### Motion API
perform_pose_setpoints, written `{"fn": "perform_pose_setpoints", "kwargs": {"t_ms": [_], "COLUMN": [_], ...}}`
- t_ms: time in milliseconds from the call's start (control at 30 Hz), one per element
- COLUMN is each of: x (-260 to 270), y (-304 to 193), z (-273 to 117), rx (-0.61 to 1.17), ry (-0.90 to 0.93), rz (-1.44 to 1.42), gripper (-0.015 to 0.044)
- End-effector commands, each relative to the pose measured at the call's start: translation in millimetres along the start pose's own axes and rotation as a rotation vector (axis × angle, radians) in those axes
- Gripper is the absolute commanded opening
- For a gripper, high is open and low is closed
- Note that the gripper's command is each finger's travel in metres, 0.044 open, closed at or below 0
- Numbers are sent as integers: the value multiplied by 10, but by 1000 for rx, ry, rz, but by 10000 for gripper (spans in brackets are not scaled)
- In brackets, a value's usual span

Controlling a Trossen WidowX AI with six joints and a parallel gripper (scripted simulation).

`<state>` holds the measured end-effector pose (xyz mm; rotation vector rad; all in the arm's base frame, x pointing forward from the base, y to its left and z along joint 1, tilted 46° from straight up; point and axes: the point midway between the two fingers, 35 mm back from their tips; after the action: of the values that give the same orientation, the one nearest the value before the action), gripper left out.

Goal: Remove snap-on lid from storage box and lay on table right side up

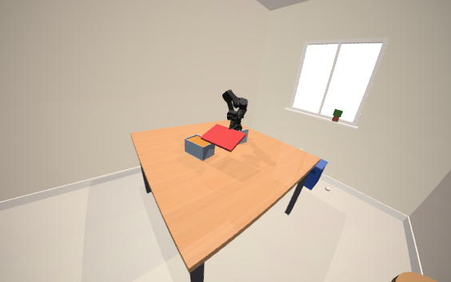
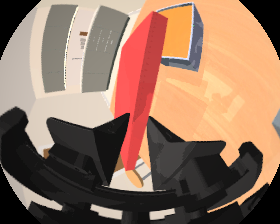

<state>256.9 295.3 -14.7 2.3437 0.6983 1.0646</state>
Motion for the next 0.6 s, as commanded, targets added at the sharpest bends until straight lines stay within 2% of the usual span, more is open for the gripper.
{"fn": "perform_pose_setpoints", "kwargs": {"t_ms": [0,567], "x": [27,-36], "y": [-90,-423], "z": [-31,-47], "rx": [1,3], "ry": [13,13], "rz": [9,11], "gripper": [0,0]}}
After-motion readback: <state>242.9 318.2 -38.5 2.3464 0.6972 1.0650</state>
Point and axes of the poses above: the point midway between the two fingers, 35 mm back from their tips, its own z axis out along the fingers, its own x axis across the jaws, y = z × x, and after that the axes turned 10 degrees about z, right-handed
